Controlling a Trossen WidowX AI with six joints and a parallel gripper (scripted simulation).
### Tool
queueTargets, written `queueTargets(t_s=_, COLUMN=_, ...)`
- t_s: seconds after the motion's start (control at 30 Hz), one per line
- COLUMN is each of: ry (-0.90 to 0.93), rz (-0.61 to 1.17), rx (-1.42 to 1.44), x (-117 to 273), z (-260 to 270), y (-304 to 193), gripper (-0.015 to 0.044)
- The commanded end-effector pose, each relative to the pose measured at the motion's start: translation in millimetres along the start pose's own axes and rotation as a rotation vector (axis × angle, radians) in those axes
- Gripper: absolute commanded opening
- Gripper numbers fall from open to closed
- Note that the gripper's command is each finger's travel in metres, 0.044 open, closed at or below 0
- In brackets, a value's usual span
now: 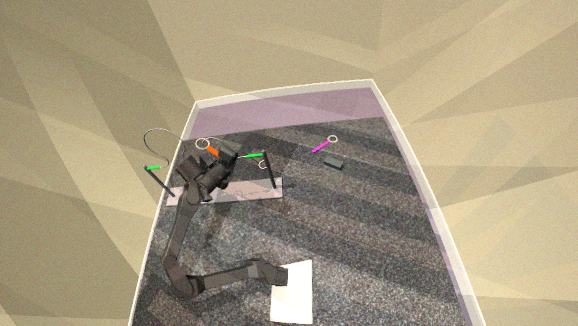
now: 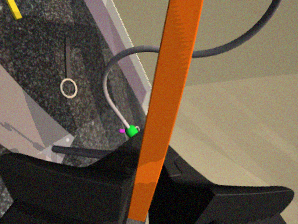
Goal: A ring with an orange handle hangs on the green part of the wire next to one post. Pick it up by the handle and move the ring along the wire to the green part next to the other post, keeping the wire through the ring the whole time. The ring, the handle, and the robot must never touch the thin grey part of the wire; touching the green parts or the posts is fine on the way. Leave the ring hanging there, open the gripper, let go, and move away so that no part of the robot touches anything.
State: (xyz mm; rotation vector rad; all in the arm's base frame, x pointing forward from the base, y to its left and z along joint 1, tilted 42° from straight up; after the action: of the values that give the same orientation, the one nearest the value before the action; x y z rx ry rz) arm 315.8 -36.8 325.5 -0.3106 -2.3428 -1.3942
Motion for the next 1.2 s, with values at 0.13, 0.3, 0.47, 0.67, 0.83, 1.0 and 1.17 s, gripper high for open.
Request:
queueTargets(t_s=0.13, ry=0.083, rz=-0.03, rx=-0.152, x=-0.9, z=9.1, y=1.6, gripper=-0.015)
queueTargets(t_s=0.3, ry=0.139, rz=-0.05, rx=-0.254, x=-1.3, z=15.5, y=3.1, gripper=-0.015)
queueTargets(t_s=0.47, ry=0.195, rz=-0.07, rx=-0.356, x=-1.3, z=21.6, y=5.4, gripper=-0.015)
queueTargets(t_s=0.67, ry=0.263, rz=-0.095, rx=-0.479, x=-0.7, z=28.7, y=8.9, gripper=-0.015)
queueTargets(t_s=0.83, ry=0.319, rz=-0.115, rx=-0.581, x=0.2, z=34.1, y=12.5, gripper=-0.015)
queueTargets(t_s=1.0, ry=0.376, rz=-0.136, rx=-0.684, x=1.5, z=39.1, y=16.5, gripper=-0.015)
queueTargets(t_s=1.17, ry=0.432, rz=-0.156, rx=-0.786, x=3.1, z=43.6, y=21.1, gripper=-0.015)
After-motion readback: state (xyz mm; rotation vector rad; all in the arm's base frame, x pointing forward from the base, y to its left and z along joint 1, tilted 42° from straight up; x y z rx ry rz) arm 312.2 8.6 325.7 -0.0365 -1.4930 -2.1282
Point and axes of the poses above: the point midway between the two fingers, 35 mm back from their tips, its own x axis back along the fingers, its own z axis across the jaws, y = z × x, the point moved 4 cm from there along x, back along the fingers, and after that the axes turned 7 degrees about x, right-handed, at the moved point
